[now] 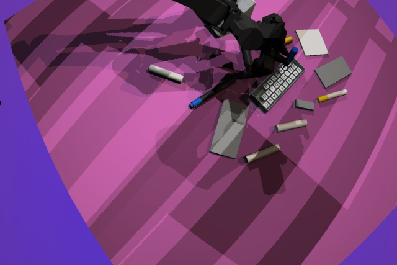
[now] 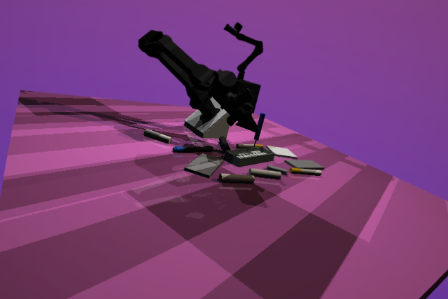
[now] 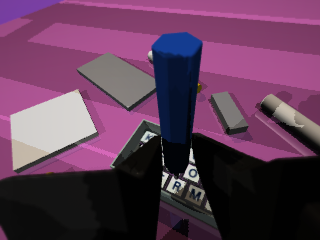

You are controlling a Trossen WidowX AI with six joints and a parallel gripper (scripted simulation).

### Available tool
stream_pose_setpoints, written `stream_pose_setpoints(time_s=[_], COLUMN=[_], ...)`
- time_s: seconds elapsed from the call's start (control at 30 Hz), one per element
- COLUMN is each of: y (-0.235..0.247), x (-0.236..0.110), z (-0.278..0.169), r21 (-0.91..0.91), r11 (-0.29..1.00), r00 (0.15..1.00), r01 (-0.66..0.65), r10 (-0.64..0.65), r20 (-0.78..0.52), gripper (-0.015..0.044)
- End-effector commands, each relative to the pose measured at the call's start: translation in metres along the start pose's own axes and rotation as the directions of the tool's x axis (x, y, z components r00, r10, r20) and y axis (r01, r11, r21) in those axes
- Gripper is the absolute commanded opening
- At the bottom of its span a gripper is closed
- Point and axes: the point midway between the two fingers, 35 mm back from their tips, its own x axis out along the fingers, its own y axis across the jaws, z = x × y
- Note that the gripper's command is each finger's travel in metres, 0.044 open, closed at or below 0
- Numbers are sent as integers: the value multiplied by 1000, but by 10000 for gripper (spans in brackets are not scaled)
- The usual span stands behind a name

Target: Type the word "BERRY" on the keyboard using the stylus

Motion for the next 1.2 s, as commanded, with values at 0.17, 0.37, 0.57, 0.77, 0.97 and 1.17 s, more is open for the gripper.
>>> stream_pose_setpoints(time_s=[0.17, 0.37, 0.57, 0.77, 0.97, 1.17], y=[1, 1, 1, 1, 1, 1], x=[4, 5, 7, 8, 9, 10], z=[-5, -5, -8, -11, -13, -15], r21=[-6, -6, -6, -6, -6, -7], r11=[1000, 1000, 1000, 1000, 1000, 1000], r00=[1000, 1000, 1000, 1000, 1000, 1000], r01=[-8, -8, -8, -8, -8, -8], r10=[8, 8, 8, 8, 8, 8], r20=[0, 0, -1, -1, -1, -1], gripper=[81, 81, 81, 81, 81, 81])
